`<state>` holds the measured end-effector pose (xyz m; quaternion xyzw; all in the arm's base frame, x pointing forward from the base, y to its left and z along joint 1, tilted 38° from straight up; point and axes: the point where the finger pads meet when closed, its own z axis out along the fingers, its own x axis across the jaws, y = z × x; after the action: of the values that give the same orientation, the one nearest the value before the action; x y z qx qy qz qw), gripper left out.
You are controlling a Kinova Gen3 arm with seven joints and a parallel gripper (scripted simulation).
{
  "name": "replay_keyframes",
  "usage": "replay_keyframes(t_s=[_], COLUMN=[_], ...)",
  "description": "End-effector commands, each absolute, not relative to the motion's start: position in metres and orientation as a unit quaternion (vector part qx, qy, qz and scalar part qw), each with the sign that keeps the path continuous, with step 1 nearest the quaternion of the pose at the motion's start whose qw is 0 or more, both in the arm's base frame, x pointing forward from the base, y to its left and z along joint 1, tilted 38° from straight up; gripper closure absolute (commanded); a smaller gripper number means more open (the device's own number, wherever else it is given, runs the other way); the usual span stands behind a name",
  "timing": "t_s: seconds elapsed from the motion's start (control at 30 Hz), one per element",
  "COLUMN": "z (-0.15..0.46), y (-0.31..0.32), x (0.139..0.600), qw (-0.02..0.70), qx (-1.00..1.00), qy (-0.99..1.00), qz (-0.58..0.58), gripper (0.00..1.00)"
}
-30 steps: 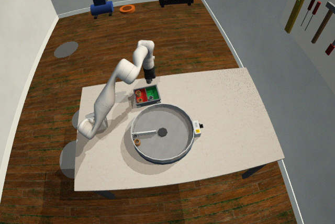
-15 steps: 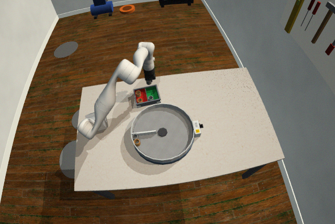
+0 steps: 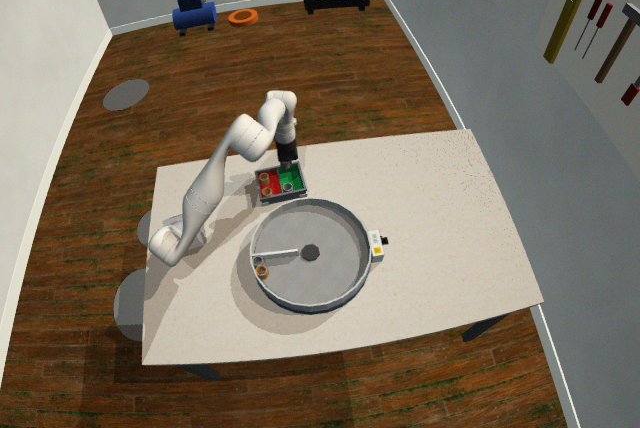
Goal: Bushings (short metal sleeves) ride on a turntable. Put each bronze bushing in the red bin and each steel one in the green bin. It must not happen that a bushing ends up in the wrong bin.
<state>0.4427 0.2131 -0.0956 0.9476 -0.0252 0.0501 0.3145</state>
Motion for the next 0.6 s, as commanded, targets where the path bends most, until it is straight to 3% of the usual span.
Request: replay_keyframes(t_s=[0.0,0.57], z=[-0.1111,-0.1154], y=[0.1986,0.1955], x=[0.4461,0.4458], qw=[0.317,0.317], qx=[0.947,0.947], qy=[-0.027,-0.027], qz=[0.052,0.051], gripper=[1.0,1.0])
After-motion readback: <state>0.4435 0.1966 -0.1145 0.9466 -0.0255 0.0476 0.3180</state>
